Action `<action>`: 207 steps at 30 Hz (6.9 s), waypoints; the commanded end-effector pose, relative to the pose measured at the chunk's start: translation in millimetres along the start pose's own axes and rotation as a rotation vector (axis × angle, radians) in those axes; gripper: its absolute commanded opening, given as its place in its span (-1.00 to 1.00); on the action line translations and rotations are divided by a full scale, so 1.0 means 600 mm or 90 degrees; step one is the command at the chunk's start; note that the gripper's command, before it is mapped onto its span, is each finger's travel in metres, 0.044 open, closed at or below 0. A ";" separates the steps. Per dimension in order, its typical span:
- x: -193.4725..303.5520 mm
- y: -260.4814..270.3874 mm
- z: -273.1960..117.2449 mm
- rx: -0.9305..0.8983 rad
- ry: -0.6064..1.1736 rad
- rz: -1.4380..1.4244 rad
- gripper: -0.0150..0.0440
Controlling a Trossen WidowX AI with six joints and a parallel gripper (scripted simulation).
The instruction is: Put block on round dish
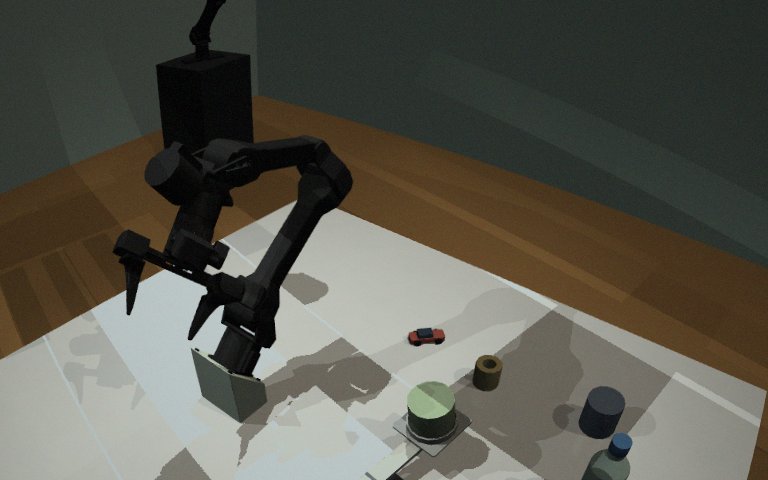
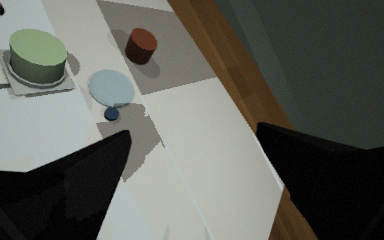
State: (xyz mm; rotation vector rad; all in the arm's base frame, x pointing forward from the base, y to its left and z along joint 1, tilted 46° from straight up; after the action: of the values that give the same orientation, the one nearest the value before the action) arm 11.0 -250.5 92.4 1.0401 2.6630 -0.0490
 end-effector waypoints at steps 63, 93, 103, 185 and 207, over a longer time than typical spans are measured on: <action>-0.184 0.306 0.130 -0.546 -0.030 -0.618 1.00; -0.191 0.329 0.298 -0.671 -0.060 -1.090 1.00; -0.173 0.346 0.318 -0.671 -0.060 -1.090 1.00; -0.163 0.364 0.343 -0.670 -0.060 -1.091 -0.49; -0.193 0.339 0.316 -0.669 -0.059 -1.091 -0.49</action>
State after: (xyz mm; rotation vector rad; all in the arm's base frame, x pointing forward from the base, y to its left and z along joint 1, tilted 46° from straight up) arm 275.3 -187.9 -46.4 -1.4320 2.0317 0.8097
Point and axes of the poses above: the point midway between the two fingers, 35 mm back from their tips, its own z axis out along the fingers, its own y axis across the jaws, x = y × z, the point moved 2 cm from there along -z, back along the fingers, and after that the axes turned 3 degrees about z, right-handed, at the moved point
